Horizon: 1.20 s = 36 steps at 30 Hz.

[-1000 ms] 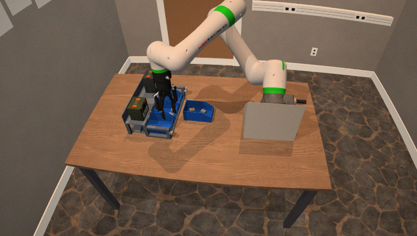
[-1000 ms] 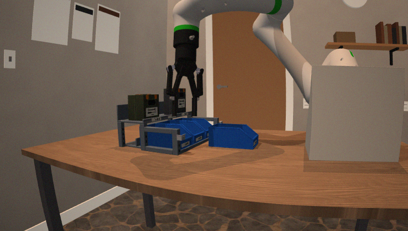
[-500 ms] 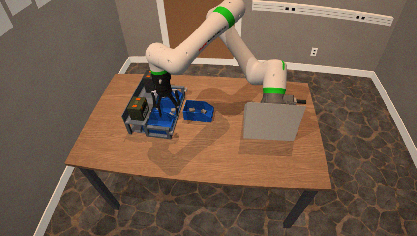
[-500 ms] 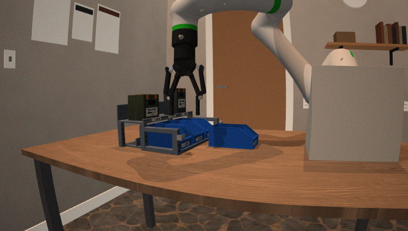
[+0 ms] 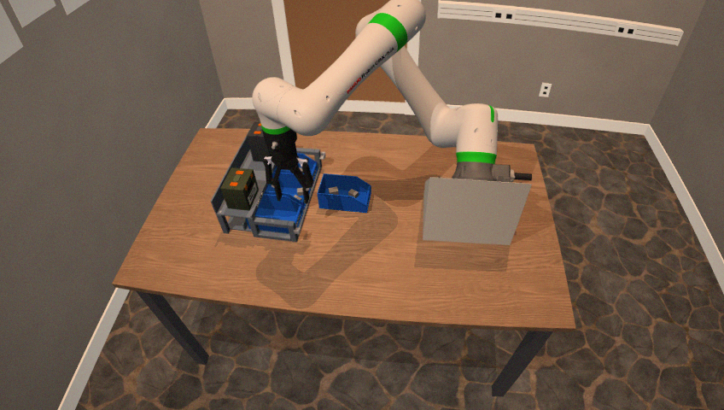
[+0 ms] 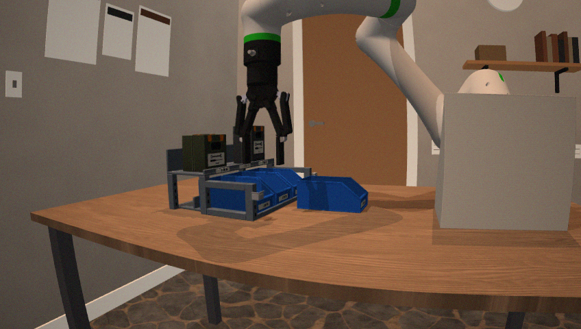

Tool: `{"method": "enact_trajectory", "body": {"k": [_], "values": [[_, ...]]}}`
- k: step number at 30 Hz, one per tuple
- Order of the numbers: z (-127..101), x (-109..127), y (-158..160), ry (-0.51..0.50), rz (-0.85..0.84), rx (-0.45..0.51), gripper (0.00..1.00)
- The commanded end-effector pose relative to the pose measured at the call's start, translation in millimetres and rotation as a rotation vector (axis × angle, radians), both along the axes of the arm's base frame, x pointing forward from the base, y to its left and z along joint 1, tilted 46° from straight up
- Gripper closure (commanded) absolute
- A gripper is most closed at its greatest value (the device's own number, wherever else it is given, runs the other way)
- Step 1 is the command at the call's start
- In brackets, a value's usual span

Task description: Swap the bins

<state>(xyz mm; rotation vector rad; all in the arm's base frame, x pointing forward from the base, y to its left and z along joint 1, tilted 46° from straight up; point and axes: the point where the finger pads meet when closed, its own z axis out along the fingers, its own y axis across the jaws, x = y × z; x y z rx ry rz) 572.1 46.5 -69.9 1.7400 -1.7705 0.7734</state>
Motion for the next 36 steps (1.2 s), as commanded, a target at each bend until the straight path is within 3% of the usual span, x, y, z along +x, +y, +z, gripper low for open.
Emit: {"method": "enact_trajectory", "body": {"k": [1,36], "values": [[1,1,1,-0.001,0.002,0.001,0.38],[-28,2,-29,-0.001,0.001,0.001,0.38]]}}
